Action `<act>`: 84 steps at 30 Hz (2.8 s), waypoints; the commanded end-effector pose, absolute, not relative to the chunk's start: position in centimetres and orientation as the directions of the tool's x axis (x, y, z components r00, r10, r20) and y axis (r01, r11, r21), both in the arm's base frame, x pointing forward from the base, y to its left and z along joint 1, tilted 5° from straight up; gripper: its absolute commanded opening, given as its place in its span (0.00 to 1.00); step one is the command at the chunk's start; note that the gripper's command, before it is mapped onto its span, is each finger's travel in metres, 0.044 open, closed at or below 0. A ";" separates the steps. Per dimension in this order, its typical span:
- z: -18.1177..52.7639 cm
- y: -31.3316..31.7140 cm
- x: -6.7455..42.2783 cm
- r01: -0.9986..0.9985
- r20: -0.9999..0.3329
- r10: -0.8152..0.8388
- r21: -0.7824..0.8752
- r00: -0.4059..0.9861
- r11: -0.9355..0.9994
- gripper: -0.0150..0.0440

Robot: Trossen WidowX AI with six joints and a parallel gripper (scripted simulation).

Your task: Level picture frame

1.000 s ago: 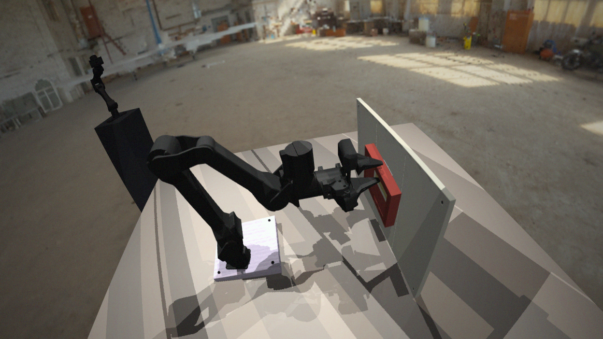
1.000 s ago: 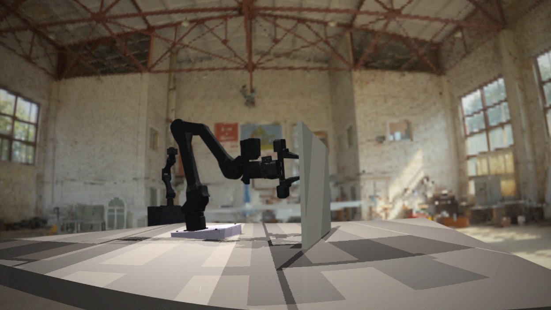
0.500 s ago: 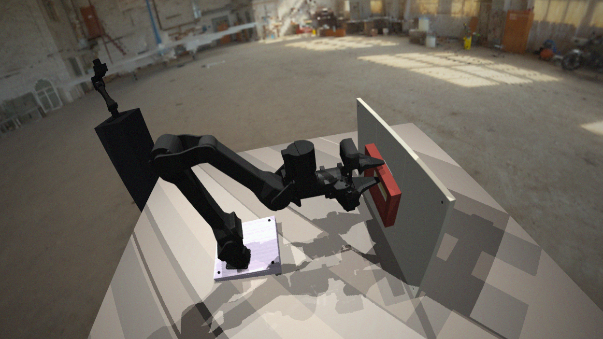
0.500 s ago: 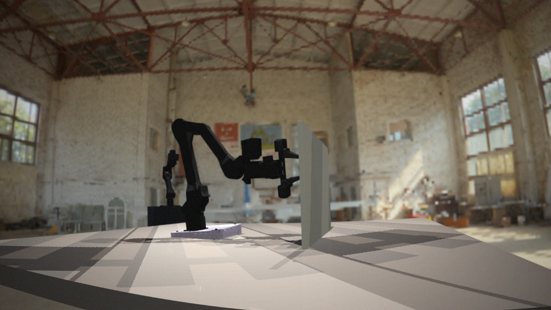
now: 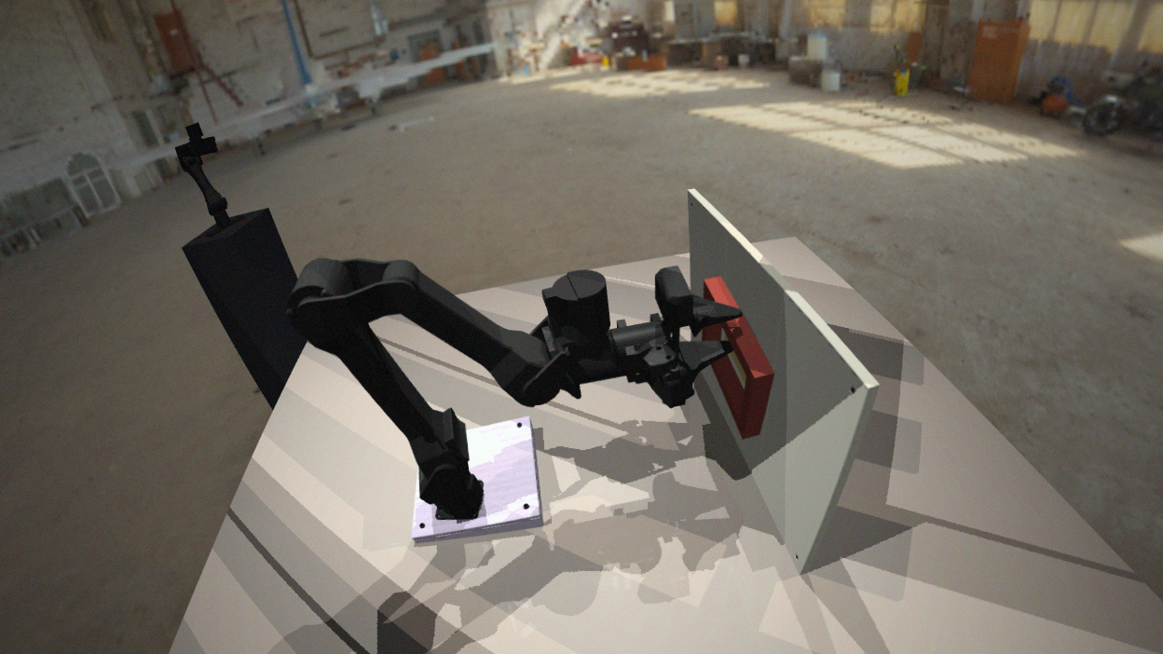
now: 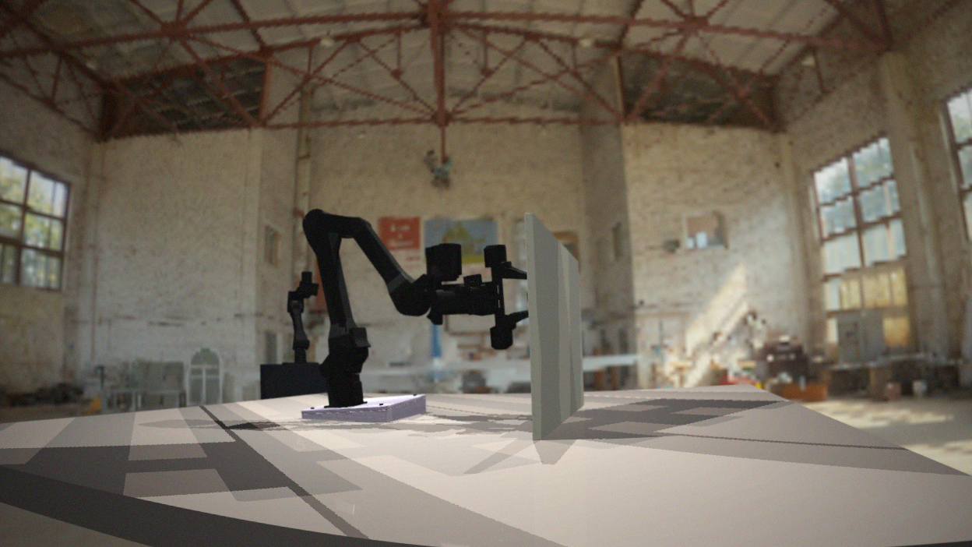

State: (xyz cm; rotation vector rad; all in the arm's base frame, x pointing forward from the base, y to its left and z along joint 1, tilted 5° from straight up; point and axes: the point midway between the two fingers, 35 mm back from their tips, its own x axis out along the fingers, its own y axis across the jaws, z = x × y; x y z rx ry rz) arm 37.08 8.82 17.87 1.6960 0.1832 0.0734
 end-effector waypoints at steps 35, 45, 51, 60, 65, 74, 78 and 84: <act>18.2 8.8 37.1 0.076 -0.056 0.166 0.990 0.984 -0.119 0.25; 18.5 8.8 37.2 0.076 -0.056 0.166 0.990 0.984 -0.119 0.25; 18.7 8.8 37.2 0.076 -0.056 0.166 0.990 0.984 -0.119 0.25; 19.0 8.7 37.2 0.076 -0.056 0.166 0.990 0.984 -0.119 0.25; 19.2 8.7 37.2 0.076 -0.056 0.166 0.990 0.984 -0.119 0.25; 19.4 8.7 37.2 0.076 -0.056 0.166 0.990 0.984 -0.119 0.25; 19.4 8.7 37.2 0.076 -0.056 0.166 0.990 0.984 -0.119 0.25; 19.5 8.7 37.2 0.076 -0.056 0.166 0.990 0.984 -0.119 0.25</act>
